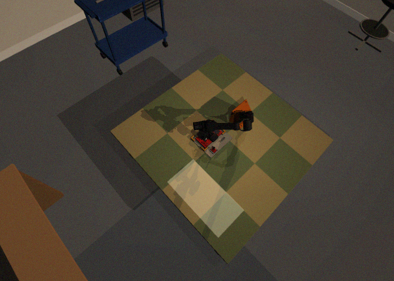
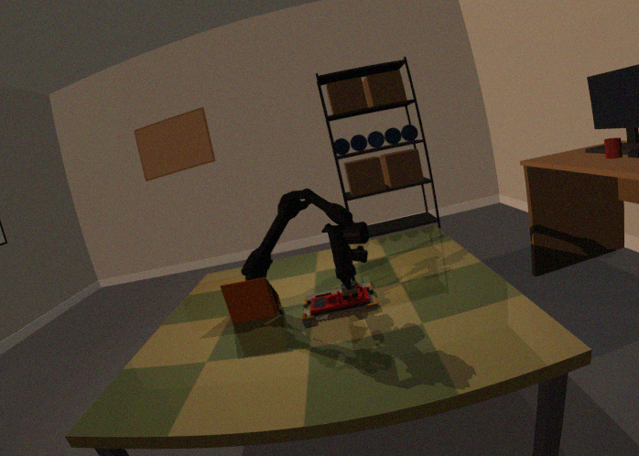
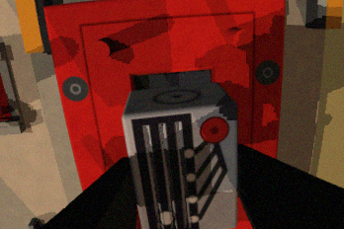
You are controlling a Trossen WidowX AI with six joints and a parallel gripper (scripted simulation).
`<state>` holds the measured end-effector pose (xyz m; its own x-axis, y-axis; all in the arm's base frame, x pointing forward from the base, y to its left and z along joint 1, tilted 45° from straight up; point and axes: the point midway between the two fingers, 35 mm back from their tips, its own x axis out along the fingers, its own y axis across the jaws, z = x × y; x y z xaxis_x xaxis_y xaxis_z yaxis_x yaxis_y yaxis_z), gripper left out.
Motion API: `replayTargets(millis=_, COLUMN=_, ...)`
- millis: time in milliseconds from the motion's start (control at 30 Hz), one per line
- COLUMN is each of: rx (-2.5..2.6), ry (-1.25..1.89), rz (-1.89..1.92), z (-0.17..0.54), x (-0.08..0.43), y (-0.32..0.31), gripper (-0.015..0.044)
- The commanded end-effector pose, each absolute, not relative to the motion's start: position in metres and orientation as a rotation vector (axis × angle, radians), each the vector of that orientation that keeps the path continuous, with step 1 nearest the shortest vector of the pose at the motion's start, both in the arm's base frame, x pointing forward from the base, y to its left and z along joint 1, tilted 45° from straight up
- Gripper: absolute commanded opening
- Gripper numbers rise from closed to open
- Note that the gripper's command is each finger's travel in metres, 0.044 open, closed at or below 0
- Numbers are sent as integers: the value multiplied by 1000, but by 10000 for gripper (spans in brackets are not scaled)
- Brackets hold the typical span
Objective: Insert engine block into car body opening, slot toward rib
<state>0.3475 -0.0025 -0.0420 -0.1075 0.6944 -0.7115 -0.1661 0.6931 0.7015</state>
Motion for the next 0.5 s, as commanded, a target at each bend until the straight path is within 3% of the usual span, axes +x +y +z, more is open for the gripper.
replayTargets(millis=0, rx=476, ry=1525, rz=748, z=-43, x=348, y=-2, gripper=159)
replayTargets(millis=467, rx=471, ry=1522, rz=753, z=-46, x=347, y=0, gripper=159)
